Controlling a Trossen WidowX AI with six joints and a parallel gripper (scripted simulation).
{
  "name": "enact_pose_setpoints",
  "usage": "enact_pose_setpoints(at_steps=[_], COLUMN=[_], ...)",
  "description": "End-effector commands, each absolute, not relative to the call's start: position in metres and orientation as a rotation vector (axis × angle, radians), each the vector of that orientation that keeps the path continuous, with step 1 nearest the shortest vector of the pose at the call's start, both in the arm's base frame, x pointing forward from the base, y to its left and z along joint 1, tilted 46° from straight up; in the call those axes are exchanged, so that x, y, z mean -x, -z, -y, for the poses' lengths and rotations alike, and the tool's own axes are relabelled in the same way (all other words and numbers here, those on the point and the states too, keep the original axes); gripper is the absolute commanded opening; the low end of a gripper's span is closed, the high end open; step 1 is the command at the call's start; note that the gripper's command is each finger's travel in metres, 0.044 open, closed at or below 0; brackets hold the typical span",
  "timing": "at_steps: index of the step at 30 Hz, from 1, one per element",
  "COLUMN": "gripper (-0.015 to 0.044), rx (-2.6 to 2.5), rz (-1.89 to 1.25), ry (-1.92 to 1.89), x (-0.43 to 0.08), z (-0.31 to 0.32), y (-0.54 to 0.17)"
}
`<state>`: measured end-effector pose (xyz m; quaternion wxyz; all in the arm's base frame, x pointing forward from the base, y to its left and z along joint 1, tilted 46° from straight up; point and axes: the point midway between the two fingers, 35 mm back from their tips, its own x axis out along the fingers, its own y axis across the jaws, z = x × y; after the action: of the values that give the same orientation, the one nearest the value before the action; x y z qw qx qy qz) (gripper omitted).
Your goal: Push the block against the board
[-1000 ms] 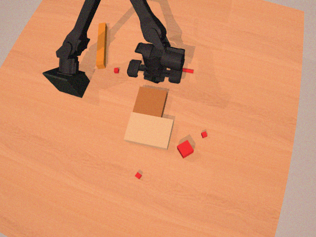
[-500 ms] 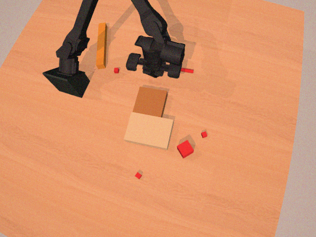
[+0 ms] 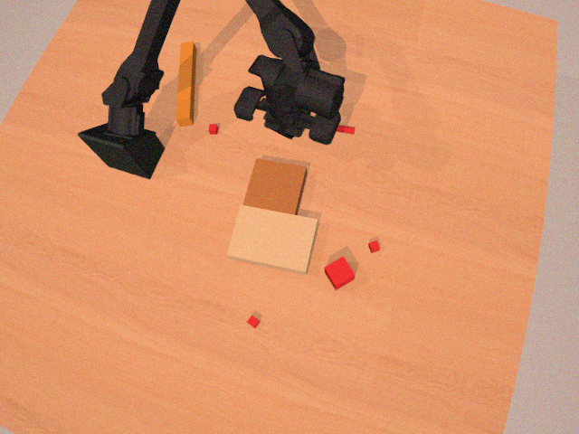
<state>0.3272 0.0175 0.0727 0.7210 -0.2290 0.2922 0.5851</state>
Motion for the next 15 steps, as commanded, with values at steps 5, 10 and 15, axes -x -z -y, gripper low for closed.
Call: enact_pose_setpoints(at_steps=[5,10,15], gripper=[0.0,0.0,0.0], rx=[0.294,0.155,0.015], rz=[-0.807,-0.903,-0.993], ry=[-1.181,-1.105,-1.023], x=[-0.346,-0.356,-0.366], z=[0.0,0.011,0.023], y=[-0.063,-0.055,-0.046])
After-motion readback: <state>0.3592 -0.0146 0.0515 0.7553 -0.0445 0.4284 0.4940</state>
